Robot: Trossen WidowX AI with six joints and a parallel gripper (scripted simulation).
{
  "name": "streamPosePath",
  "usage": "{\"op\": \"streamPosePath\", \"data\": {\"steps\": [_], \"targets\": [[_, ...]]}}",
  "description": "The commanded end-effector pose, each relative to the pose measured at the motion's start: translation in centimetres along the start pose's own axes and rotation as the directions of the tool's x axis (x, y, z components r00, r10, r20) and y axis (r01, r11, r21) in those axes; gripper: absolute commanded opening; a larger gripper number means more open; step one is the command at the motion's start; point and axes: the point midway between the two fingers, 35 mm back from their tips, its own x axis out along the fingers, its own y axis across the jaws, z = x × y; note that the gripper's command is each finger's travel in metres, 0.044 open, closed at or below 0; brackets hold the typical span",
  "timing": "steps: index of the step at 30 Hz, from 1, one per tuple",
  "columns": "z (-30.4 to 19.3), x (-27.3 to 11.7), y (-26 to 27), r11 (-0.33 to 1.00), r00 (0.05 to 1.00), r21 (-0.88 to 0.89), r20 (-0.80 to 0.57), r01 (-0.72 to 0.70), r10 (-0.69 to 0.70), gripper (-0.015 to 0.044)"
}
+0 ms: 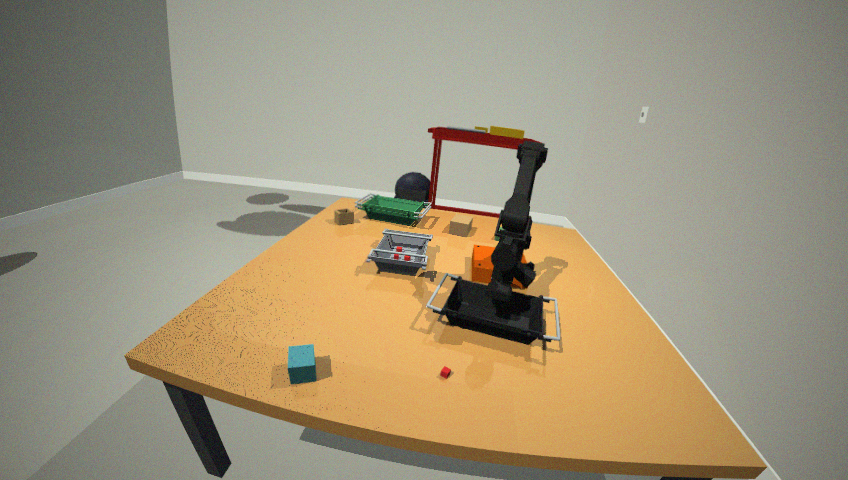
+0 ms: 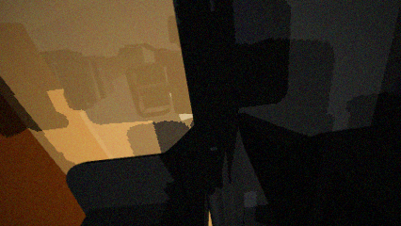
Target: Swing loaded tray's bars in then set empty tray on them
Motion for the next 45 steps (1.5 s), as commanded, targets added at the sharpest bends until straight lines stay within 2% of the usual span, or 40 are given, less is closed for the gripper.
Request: {"op": "streamPosePath", "data": {"steps": [1,14,25,45], "targets": [[0.0,-0.8,0.0,1.0,1.0,-0.002,-0.001,-0.008,0.008,0.0001],[0.0,-7.8,0.1,1.0,1.0,-0.002,-0.001,-0.007,0.007,0.0],[0.0,-8.2,-0.2,1.0,1.0,-0.002,-0.001,-0.007,0.007,0.0],[-0.5,-13.3,-6.0,1.0,1.0,-0.002,-0.002,-0.003,0.003,0.0]]}}
